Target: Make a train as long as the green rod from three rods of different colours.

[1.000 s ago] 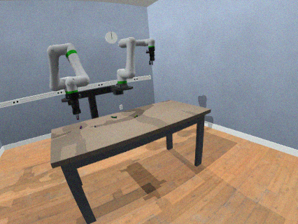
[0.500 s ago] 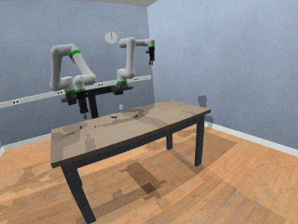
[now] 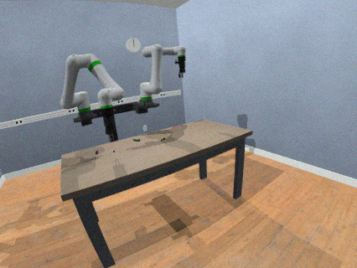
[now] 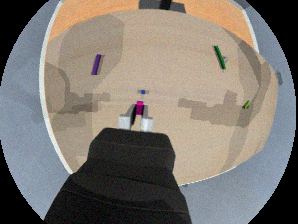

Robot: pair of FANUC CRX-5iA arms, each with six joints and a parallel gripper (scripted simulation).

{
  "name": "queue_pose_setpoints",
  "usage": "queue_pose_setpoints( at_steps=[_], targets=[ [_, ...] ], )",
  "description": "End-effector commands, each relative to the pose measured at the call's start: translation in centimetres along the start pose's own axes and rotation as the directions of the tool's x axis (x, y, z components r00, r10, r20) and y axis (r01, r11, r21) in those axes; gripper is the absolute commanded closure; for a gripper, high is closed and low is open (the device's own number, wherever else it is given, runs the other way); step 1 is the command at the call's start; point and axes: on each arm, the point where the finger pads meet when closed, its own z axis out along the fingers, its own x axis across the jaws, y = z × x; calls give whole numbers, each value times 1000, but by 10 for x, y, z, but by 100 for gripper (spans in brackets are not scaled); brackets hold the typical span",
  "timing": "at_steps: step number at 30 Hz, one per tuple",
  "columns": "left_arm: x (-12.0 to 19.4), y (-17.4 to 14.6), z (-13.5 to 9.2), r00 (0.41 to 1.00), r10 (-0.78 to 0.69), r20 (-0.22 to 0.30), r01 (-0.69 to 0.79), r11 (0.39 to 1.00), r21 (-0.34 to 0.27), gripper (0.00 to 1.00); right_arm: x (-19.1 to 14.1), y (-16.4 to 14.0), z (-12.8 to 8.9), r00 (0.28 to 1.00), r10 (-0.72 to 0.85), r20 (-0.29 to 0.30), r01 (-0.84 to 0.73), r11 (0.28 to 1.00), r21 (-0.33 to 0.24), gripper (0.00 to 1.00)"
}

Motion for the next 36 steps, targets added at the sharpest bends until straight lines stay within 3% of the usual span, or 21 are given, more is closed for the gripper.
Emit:
queue_pose_setpoints(
  at_steps=[1,11,36],
  targets=[
    [0,0,-1,1000,0,0,0,1000,-2,0,1,1,-1,1000,0,-1,0,1000,-2,76],
    [0,0,-1,1000,0,0,0,1000,-2,0,1,1,6,1000,0,-1,0,1000,-2,76],
    [0,0,-1,1000,0,0,0,1000,-2,0,1,1,85,1000,0,-1,0,1000,-2,76]
  ],
)
